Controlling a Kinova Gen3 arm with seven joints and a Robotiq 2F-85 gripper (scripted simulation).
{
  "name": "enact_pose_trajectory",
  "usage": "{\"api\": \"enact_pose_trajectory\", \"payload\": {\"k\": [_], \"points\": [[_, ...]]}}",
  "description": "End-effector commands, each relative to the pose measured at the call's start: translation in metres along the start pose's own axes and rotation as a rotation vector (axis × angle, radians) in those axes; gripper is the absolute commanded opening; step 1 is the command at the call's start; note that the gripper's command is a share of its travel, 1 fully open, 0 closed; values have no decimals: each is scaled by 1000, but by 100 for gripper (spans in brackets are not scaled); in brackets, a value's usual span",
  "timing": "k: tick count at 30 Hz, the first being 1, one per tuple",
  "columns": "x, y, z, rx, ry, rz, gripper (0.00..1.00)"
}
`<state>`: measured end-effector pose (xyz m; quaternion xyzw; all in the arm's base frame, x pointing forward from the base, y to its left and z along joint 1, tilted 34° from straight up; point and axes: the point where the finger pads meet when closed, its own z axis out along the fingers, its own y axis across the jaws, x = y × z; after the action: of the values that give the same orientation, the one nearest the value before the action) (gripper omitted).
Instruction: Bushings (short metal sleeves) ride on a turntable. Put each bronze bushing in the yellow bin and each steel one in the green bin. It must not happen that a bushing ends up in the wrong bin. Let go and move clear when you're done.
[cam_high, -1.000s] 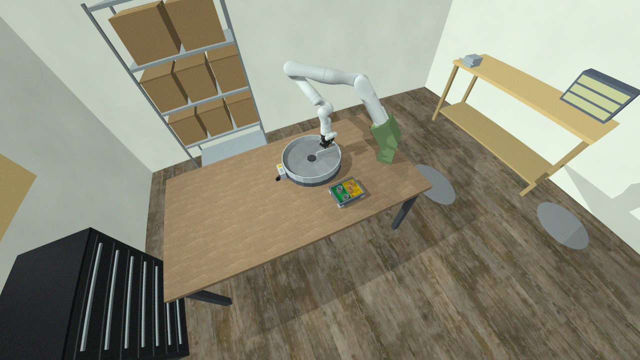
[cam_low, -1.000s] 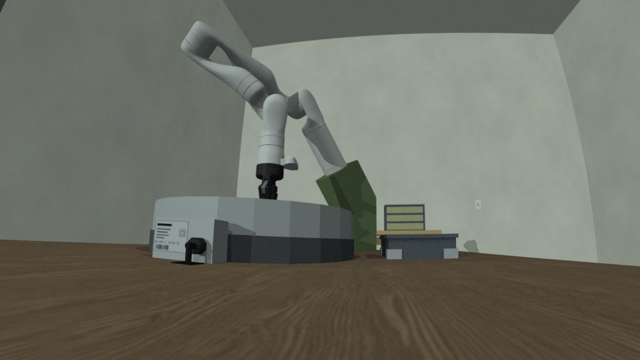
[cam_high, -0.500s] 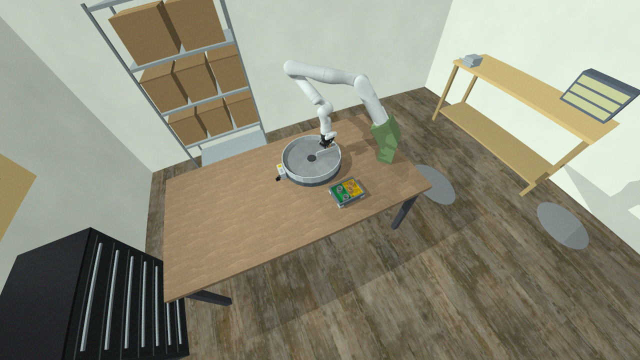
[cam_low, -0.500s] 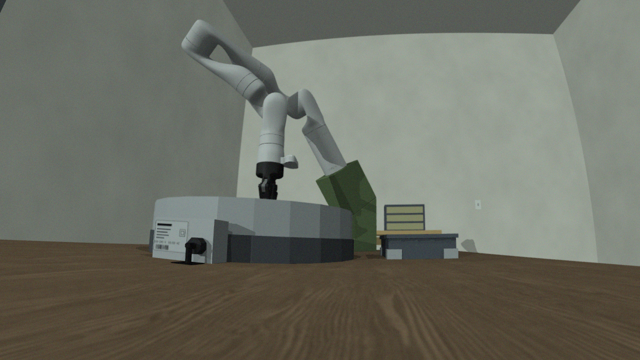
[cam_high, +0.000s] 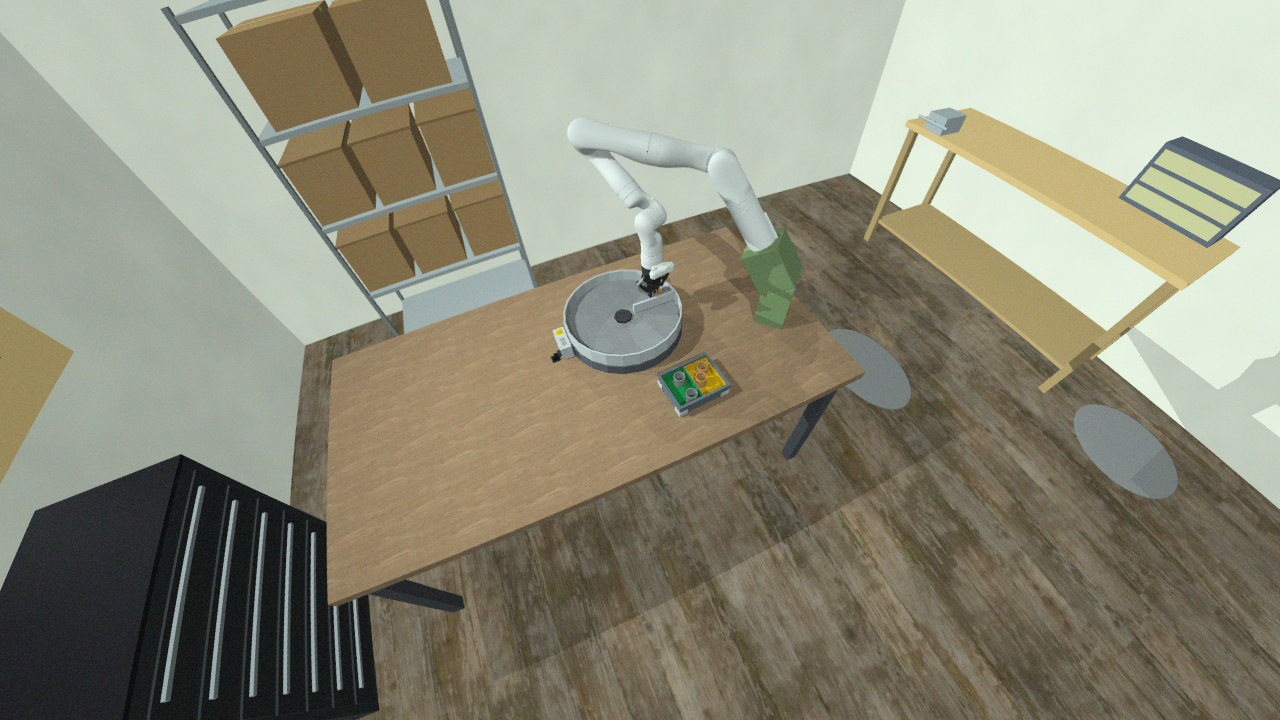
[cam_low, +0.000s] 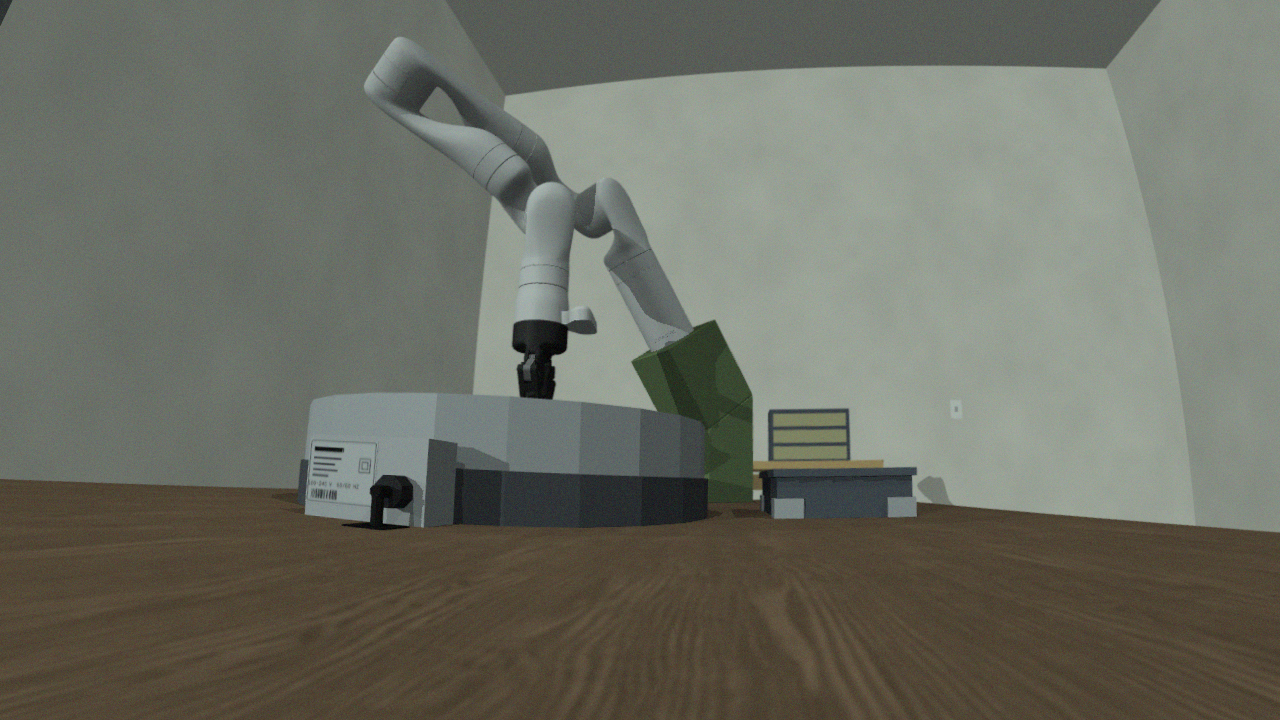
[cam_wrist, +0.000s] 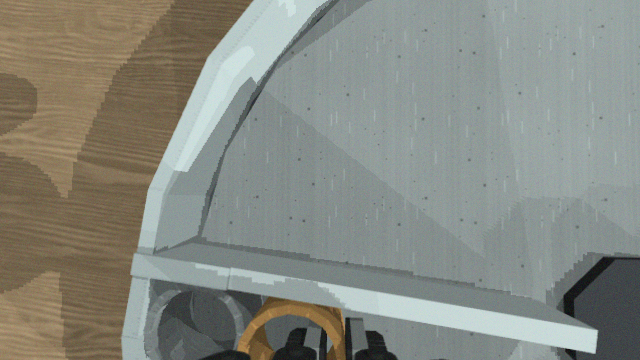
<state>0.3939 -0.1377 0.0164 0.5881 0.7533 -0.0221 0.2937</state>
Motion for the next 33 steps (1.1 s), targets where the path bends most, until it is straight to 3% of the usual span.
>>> {"api": "enact_pose_trajectory", "payload": {"k": [1, 33], "points": [[0, 0, -2, -1, -1, -1, 0], [0, 0, -11, -1, -1, -1, 0]]}}
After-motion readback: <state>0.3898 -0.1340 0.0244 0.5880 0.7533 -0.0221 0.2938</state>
